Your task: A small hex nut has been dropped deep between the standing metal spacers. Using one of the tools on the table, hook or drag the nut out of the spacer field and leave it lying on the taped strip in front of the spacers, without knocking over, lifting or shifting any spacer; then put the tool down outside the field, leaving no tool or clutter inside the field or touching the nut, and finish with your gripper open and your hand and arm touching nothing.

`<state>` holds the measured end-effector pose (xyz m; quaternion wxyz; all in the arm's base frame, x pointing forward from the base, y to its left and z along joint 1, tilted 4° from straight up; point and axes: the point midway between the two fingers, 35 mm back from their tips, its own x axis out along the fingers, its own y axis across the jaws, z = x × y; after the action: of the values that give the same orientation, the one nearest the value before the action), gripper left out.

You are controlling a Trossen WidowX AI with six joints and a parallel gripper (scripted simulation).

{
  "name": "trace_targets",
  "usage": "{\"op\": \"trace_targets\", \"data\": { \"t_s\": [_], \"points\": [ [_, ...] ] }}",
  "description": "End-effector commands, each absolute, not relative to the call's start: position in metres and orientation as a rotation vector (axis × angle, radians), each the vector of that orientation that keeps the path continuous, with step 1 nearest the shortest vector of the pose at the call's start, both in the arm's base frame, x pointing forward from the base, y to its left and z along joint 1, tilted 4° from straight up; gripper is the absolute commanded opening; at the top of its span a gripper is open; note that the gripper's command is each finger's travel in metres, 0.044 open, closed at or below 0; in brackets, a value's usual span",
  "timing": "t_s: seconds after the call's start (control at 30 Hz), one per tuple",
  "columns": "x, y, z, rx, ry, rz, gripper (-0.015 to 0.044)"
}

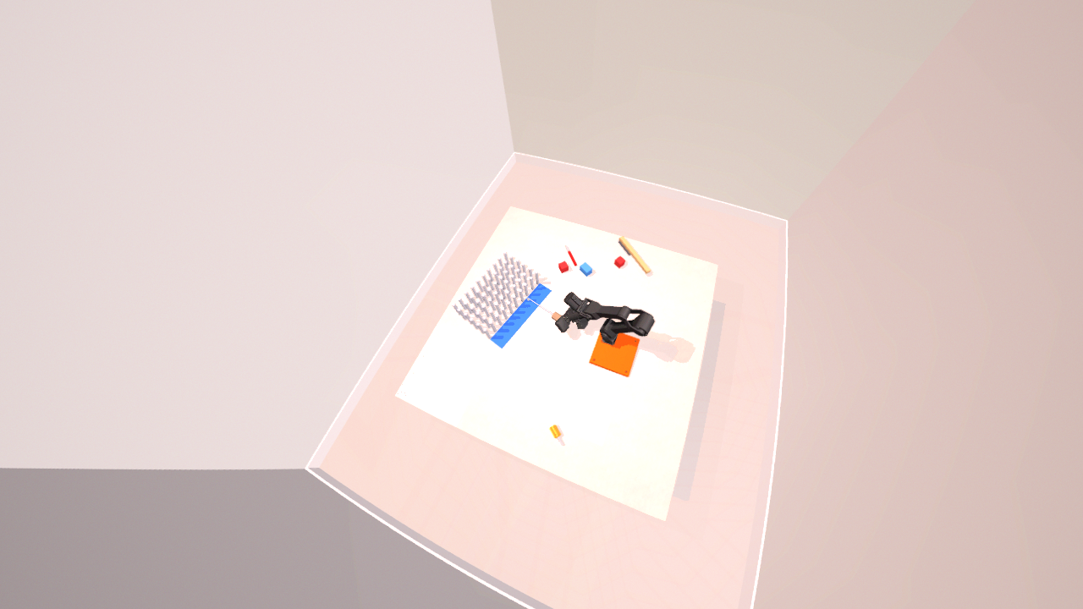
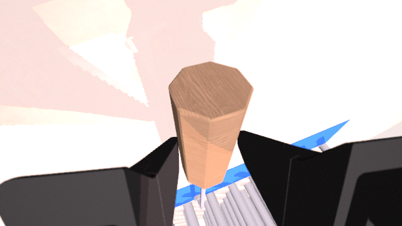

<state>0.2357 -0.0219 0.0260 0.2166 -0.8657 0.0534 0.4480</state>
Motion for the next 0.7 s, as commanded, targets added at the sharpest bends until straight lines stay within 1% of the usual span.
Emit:
{"op": "trace_targets", "data": {
  "t_s": [0.0,0.67],
  "points": [
    [0.239,-0.023,0.033,-2.410,0.151,1.222,0.0000],
    [0.241,-0.024,0.046,-2.413,0.149,1.222,0.0000]
  ]
}}
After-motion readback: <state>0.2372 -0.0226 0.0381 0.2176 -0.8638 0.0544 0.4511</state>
